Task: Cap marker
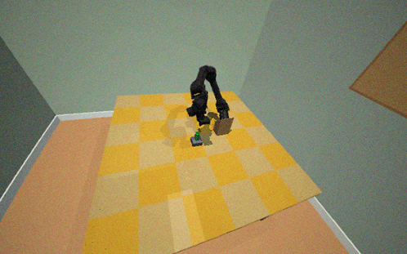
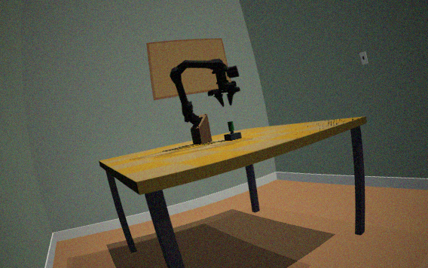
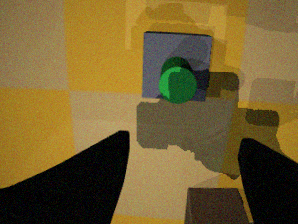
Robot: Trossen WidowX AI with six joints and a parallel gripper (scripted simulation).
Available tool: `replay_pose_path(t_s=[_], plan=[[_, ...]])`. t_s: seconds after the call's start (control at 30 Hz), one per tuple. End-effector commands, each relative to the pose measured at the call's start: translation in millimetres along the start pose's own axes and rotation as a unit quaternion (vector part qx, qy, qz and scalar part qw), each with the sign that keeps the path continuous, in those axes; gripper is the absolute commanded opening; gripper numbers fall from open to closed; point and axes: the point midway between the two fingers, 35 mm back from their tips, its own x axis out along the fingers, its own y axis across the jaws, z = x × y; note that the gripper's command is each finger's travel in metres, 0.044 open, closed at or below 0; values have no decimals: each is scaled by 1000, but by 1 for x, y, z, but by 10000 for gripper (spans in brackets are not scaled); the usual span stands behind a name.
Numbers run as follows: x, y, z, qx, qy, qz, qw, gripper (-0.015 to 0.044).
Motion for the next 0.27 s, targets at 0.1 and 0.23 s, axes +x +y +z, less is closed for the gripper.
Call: replay_pose_path(t_s=[0.1, 0.23], plan=[[0, 0, -1, 1, 2, 0, 1000, 394], [0, 0, -1, 1, 2, 0, 1000, 440]])
